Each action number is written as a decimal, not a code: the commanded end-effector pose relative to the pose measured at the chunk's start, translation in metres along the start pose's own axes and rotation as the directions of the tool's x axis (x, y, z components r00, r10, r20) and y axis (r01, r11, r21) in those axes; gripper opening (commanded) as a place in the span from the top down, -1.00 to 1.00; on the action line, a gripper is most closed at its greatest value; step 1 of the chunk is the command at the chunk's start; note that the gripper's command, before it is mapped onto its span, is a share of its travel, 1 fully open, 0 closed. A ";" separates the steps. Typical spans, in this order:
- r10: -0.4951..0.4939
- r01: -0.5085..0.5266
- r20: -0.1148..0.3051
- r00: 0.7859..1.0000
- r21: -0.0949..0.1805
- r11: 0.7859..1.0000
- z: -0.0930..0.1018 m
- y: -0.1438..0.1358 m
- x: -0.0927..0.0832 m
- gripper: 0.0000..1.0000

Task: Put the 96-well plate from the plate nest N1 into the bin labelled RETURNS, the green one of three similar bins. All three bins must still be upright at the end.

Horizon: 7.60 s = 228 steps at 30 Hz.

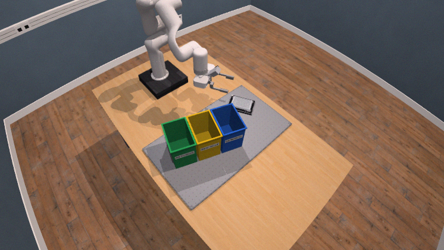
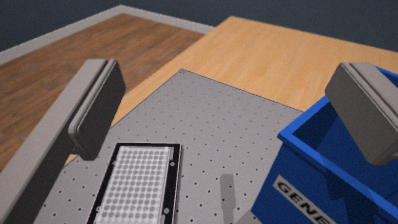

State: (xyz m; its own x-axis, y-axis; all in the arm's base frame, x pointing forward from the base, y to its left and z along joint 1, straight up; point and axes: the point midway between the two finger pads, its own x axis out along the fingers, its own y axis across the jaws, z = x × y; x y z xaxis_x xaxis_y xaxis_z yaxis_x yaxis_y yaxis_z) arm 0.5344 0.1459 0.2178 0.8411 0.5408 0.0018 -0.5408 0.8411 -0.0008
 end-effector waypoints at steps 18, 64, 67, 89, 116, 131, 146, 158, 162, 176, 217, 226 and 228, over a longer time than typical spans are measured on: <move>-0.001 0.001 0.002 1.000 -0.006 1.000 -0.022 0.076 0.058 0.25; -0.001 0.001 0.002 1.000 -0.005 1.000 -0.058 0.110 0.082 0.25; -0.001 0.001 0.002 1.000 -0.005 1.000 -0.063 0.109 0.082 0.25; -0.001 0.001 0.002 1.000 -0.005 1.000 -0.097 0.109 0.082 0.25; -0.001 0.001 0.002 1.000 -0.005 1.000 -0.135 0.109 0.082 0.25; -0.001 0.001 0.002 1.000 -0.005 1.000 -0.157 0.109 0.082 0.25; -0.001 0.001 0.002 1.000 -0.005 1.000 -0.179 0.109 0.082 0.25; -0.001 0.001 0.002 1.000 -0.005 1.000 -0.197 0.109 0.082 0.25; -0.001 0.001 0.002 1.000 -0.005 1.000 -0.202 0.109 0.082 0.25; -0.001 0.001 0.002 1.000 -0.005 1.000 -0.207 0.109 0.082 0.25; -0.001 0.001 0.002 1.000 -0.005 1.000 -0.227 0.109 0.082 0.25; -0.001 0.001 0.002 1.000 -0.005 1.000 -0.227 0.109 0.082 0.25; -0.001 0.001 0.002 1.000 -0.005 1.000 -0.227 0.109 0.082 0.25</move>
State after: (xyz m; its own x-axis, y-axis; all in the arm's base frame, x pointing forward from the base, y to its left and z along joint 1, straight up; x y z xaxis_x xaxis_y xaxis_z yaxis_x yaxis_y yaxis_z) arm 0.5436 0.2810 -0.0109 0.8416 0.5401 0.0005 -0.5401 0.8416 -0.0001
